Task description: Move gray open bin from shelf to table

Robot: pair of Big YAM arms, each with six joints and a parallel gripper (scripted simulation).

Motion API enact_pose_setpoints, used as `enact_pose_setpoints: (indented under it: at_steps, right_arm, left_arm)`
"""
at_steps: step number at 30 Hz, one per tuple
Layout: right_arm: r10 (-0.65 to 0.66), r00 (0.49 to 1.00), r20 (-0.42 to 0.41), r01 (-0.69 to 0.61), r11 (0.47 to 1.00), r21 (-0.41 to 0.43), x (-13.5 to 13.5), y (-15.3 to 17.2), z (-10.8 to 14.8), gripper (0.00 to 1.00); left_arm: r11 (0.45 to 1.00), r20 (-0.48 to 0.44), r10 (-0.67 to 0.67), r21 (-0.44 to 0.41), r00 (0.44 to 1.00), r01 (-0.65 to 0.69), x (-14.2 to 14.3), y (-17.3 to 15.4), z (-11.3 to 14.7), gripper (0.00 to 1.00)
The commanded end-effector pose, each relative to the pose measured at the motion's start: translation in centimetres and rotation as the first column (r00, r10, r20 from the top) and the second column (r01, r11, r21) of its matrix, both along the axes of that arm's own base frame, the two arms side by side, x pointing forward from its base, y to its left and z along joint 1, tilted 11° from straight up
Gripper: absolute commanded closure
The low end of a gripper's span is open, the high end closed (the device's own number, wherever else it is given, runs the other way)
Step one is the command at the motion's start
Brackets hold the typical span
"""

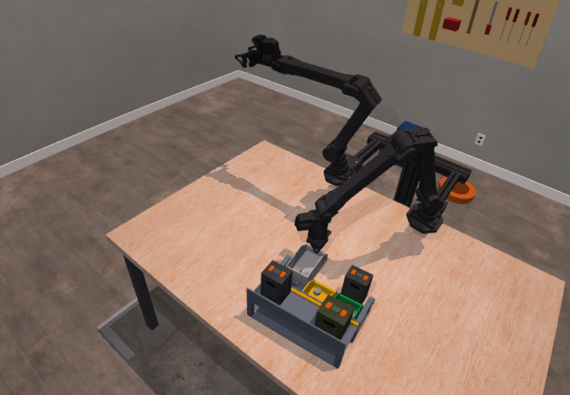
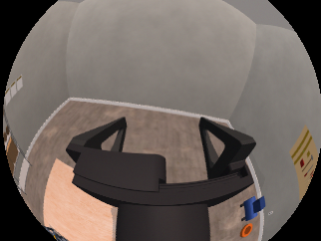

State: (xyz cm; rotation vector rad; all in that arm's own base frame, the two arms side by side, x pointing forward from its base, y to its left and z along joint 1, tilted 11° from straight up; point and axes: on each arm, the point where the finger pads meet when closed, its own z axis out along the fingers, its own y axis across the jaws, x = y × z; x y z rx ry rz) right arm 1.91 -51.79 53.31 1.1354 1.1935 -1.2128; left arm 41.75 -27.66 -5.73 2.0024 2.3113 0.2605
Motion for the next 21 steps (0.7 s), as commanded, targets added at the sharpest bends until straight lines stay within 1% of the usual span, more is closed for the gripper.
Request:
enact_pose_setpoints:
  at_steps: [1, 4, 21]
  right_arm:
    - [-0.014, 1.0, 0.012, 0.014, 0.999, -0.03, -0.69, 0.66, 1.07, 0.0]
    - [-0.014, 1.0, 0.012, 0.014, 0.999, -0.03, -0.69, 0.66, 1.07, 0.0]
    - [-0.014, 1.0, 0.012, 0.014, 0.999, -0.03, -0.69, 0.66, 1.07, 0.0]
  left_arm:
    - [0.999, 0.061, 0.011, -0.038, 0.998, -0.008, 0.88, -1.35, 2.44, 1.0]
    - [0.999, 0.056, 0.008, -0.035, 0.998, -0.006, 0.53, -1.29, 2.25, 1.0]
    - [0.999, 0.058, 0.007, -0.036, 0.998, -0.005, 0.61, -1.46, 2.4, 1.0]
